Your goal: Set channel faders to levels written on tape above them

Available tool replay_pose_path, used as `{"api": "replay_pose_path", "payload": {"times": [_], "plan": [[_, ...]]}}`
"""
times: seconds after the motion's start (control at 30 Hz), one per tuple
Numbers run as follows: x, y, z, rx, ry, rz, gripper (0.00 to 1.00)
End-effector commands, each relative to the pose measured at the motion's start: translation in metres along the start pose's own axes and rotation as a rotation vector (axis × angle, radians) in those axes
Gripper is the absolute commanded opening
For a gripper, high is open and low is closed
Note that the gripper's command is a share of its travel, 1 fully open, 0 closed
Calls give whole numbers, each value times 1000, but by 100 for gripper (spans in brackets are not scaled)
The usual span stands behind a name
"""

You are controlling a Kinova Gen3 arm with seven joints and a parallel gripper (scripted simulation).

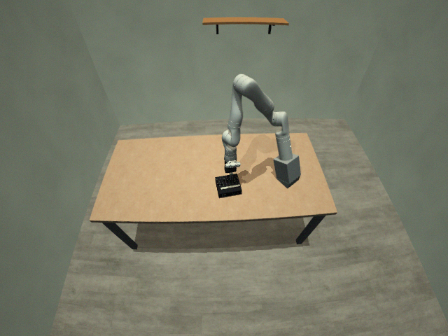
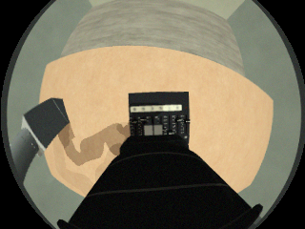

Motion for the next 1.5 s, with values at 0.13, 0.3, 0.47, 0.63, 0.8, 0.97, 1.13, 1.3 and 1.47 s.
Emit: {"api": "replay_pose_path", "payload": {"times": [0.13, 0.3, 0.47, 0.63, 0.8, 0.97, 1.13, 1.3, 1.47], "plan": [[-1, -1, 0, 2, 0, 2, 0], [-1, -1, 0, 1, -2, 2, 0], [-1, -1, -1, -1, -17, 2, 0], [-1, 0, -3, -7, -59, 2, 0], [-1, 1, -5, -12, -100, 2, 0], [0, 2, -10, -26, -201, 3, 0], [1, 4, -17, -43, -341, 7, 0], [3, 5, -24, -58, -481, 12, 0], [5, 6, -30, -74, -644, 20, 0]]}}
Point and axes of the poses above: the point where the finger pads meet when closed, its own y axis out along the fingers, its own z axis across the jaws, x = y × z, the point moved 7 cm from there along -y, back along the fingers, and after that the axes turned 10 degrees about y, right-handed, at the moved point
